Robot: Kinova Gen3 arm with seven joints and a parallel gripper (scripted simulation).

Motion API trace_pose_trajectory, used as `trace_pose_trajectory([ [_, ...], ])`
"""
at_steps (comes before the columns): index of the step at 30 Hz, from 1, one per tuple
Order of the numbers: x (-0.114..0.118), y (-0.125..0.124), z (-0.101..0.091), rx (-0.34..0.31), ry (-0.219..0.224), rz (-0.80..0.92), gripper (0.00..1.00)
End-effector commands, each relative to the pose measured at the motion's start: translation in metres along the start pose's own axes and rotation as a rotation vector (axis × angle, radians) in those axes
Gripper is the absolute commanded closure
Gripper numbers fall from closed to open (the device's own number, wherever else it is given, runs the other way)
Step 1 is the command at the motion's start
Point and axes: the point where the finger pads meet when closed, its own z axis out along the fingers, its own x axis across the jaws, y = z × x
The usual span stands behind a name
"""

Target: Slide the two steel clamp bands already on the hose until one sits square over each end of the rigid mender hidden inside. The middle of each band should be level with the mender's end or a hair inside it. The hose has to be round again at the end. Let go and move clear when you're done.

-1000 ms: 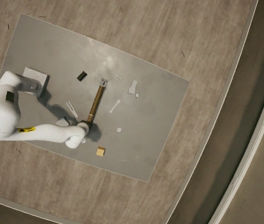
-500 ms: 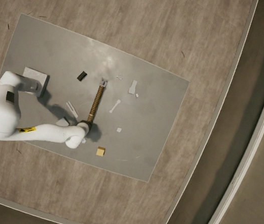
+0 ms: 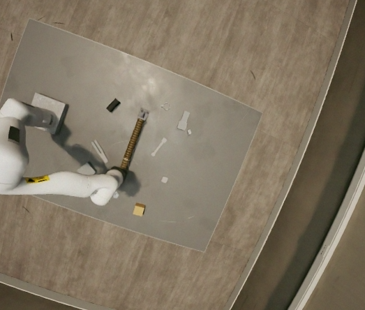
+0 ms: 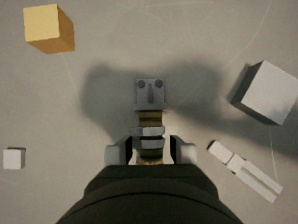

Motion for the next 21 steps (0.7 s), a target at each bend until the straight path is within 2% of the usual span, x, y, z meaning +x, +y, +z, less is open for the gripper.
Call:
trace_pose_trajectory([
  [1,0.002,0.0,0.001,0.001,0.006,0.006,0.14],
  [16,0.0,0.001,0.002,0.002,0.001,0.006,0.14],
  [21,0.0,0.006,0.017,0.001,-0.002,0.006,0.14],
])
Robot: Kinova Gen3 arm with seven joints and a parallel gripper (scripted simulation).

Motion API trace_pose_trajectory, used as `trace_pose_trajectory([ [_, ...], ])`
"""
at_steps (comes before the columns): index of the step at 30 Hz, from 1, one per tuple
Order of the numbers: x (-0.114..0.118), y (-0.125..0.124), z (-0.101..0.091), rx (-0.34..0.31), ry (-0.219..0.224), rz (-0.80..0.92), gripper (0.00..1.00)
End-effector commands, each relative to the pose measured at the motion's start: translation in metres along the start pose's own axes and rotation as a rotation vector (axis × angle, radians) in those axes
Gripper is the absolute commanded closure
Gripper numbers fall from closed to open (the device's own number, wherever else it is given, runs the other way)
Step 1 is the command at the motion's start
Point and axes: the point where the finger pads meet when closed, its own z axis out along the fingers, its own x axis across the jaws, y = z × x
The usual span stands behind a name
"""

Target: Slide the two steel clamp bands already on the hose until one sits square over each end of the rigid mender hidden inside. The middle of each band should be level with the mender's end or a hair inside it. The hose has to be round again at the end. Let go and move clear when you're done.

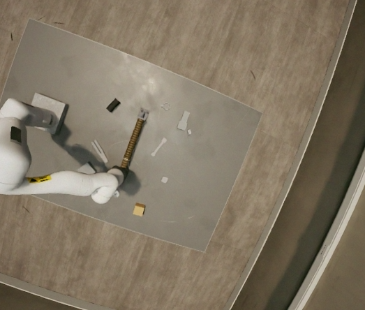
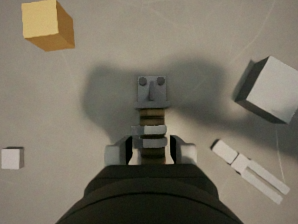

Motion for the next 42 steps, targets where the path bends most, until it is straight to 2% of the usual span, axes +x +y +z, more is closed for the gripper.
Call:
trace_pose_trajectory([
  [1,0.002,0.004,0.01,0.0,0.007,0.004,0.14],
  [19,0.004,0.004,0.01,0.0,0.014,0.004,0.14],
  [29,0.002,0.004,0.016,0.0,0.007,0.004,0.14],
  [42,0.001,0.004,0.038,0.0,0.005,0.004,0.14],
])
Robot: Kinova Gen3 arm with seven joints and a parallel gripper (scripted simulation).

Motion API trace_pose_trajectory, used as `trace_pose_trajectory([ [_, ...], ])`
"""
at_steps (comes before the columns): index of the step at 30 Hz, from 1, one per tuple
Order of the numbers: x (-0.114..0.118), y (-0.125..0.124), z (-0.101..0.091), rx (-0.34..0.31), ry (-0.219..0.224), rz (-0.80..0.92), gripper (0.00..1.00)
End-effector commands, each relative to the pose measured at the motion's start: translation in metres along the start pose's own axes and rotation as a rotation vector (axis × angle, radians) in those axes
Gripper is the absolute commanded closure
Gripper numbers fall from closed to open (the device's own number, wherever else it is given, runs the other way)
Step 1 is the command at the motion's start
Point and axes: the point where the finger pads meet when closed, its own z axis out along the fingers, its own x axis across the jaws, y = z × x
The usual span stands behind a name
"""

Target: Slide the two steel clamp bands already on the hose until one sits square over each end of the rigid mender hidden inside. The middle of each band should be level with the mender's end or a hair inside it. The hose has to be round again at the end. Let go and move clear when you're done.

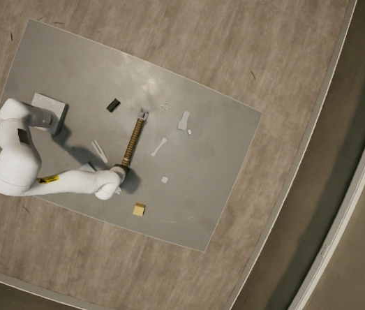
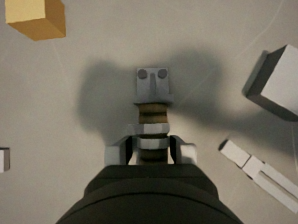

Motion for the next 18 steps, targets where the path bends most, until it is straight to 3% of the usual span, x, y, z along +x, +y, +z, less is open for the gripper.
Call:
trace_pose_trajectory([
  [1,0.0021,0.0002,0.0088,0.001,0.006,0.006,0.14],
  [18,0.0016,0.0001,0.0172,0.001,0.005,0.006,0.14],
])
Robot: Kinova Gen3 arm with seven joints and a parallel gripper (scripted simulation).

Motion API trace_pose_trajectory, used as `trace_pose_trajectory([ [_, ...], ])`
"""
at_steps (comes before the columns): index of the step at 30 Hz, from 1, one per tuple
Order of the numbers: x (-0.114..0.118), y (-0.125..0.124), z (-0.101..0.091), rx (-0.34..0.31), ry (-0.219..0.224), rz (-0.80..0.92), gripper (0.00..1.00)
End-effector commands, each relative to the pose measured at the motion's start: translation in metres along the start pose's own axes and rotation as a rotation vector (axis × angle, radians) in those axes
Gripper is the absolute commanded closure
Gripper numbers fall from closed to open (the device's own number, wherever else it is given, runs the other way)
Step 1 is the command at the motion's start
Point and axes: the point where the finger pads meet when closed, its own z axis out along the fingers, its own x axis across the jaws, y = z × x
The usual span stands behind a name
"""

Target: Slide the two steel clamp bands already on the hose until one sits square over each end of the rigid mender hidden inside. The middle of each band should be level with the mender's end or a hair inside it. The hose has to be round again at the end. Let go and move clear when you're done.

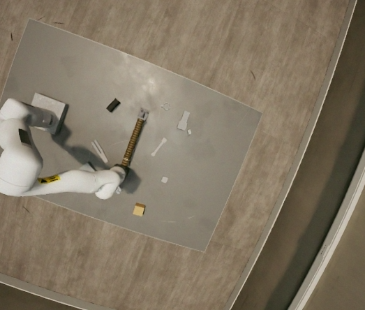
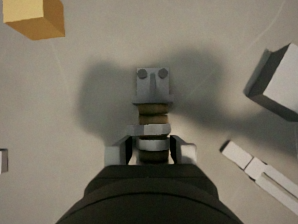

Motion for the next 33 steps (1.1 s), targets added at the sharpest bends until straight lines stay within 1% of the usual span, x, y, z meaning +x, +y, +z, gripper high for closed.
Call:
trace_pose_trajectory([
  [1,0.0017,0.0008,0.0129,-0.001,0.008,0.004,0.14],
  [3,0.0017,0.0008,0.0129,-0.001,0.008,0.004,0.14],
  [4,0.0017,0.0008,0.0129,-0.001,0.008,0.004,0.25],
  [33,0.0003,0.0006,0.0125,-0.001,0.006,0.005,0.25],
])
